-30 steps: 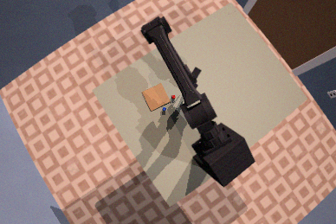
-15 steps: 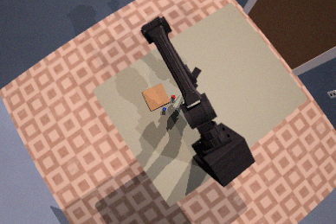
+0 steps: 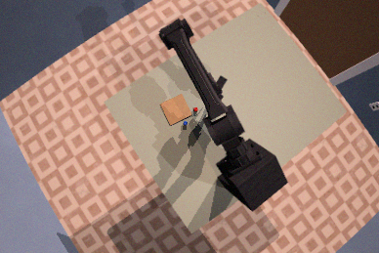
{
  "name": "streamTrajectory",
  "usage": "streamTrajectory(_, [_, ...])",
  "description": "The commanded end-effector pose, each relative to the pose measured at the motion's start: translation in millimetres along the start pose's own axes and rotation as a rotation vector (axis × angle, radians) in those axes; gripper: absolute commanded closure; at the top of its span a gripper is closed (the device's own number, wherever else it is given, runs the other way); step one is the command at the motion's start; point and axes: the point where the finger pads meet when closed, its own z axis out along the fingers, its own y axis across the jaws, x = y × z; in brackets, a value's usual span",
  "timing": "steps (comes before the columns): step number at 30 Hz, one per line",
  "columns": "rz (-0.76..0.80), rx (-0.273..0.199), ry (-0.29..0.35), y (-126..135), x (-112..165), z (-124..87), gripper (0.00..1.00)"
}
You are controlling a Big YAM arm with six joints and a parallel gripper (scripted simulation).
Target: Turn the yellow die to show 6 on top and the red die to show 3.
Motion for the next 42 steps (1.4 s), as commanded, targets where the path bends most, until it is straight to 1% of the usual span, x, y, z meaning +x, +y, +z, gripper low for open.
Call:
streamTrajectory(1, [0.016, 0.033, 0.021, -21, 18, -3, 0.66])
streamTrajectory(22, [0.015, 0.030, 0.020, -19, 18, -2, 0.66])
streamTrajectory(26, [0.007, 0.007, 0.008, -6, 9, 6, 0.66])
streamTrajectory(34, [0.009, 0.009, 0.002, -8, 5, 13, 0.66])
streamTrajectory(40, [0.007, 0.008, 0.010, -6, 10, 24, 0.66])
streamTrajectory(42, [0.011, 0.011, 0.004, -8, 6, 25, 0.66])
